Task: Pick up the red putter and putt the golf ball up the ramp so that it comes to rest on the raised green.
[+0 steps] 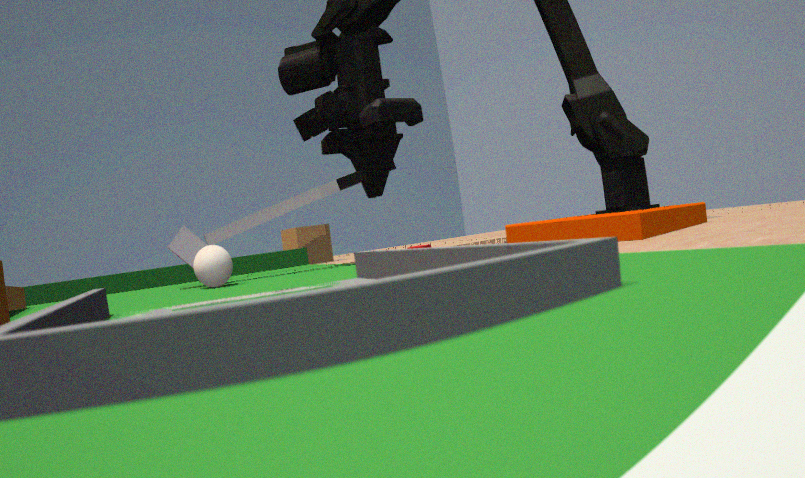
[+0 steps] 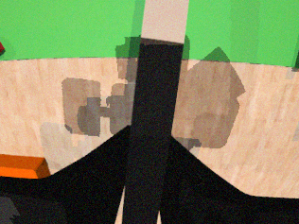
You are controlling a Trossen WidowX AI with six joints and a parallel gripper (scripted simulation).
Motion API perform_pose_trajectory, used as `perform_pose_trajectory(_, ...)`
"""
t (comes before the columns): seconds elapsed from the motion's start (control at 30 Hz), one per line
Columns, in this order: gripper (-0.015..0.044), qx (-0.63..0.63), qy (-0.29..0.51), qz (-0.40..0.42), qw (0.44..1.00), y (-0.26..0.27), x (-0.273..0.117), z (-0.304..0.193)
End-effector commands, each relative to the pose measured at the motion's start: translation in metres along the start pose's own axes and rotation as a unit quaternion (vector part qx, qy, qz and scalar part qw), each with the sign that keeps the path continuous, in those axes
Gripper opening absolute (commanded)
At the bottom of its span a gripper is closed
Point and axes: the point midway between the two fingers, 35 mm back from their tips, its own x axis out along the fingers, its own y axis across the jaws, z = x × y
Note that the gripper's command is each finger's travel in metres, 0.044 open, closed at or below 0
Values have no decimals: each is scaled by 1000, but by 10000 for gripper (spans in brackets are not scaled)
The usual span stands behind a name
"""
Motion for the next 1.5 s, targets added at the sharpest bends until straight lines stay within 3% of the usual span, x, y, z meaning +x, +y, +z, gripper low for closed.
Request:
perform_pose_trajectory(0.0,0,1,-2,-1,1000,0,5,0)
perform_pose_trajectory(0.97,0,2,1,0,1000,-25,5,0)
perform_pose_trajectory(1.33,0,1,-2,4,1000,101,4,2)
perform_pose_trajectory(1.47,0,1,-2,4,1000,108,5,0)
